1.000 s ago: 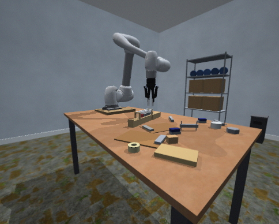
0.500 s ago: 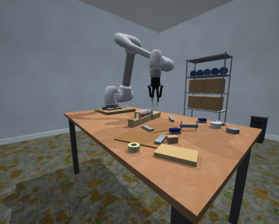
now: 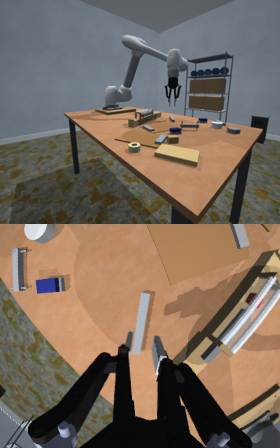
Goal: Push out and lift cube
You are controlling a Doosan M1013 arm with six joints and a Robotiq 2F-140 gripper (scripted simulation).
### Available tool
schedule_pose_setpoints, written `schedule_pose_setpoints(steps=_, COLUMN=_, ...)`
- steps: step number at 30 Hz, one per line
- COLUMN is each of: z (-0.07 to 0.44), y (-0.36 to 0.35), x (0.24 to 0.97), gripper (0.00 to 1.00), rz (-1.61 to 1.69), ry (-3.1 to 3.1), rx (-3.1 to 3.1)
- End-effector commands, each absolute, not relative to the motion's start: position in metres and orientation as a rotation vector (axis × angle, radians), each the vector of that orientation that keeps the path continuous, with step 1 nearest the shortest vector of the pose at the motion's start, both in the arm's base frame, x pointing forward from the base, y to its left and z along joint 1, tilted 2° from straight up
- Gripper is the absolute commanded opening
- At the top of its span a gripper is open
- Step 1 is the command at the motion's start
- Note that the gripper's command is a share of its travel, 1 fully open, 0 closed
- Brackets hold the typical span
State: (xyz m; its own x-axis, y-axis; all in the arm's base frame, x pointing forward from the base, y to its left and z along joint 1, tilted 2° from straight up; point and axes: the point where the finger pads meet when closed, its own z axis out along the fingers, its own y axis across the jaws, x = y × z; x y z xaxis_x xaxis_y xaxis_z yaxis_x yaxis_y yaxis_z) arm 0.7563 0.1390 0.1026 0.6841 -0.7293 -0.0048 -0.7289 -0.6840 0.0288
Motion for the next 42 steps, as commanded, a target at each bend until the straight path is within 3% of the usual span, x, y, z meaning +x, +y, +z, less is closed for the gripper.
schedule_pose_setpoints(steps=1, z=0.104, y=0.142, x=0.759, gripper=0.23, rz=-0.031, ry=-1.226, rx=2.869)
schedule_pose_setpoints(steps=28, z=0.103, y=0.142, x=0.759, gripper=0.23, rz=-0.031, ry=-1.226, rx=2.869)
schedule_pose_setpoints(steps=42, z=0.035, y=0.141, x=0.757, gripper=0.23, rz=-0.031, ry=-1.225, rx=2.869)
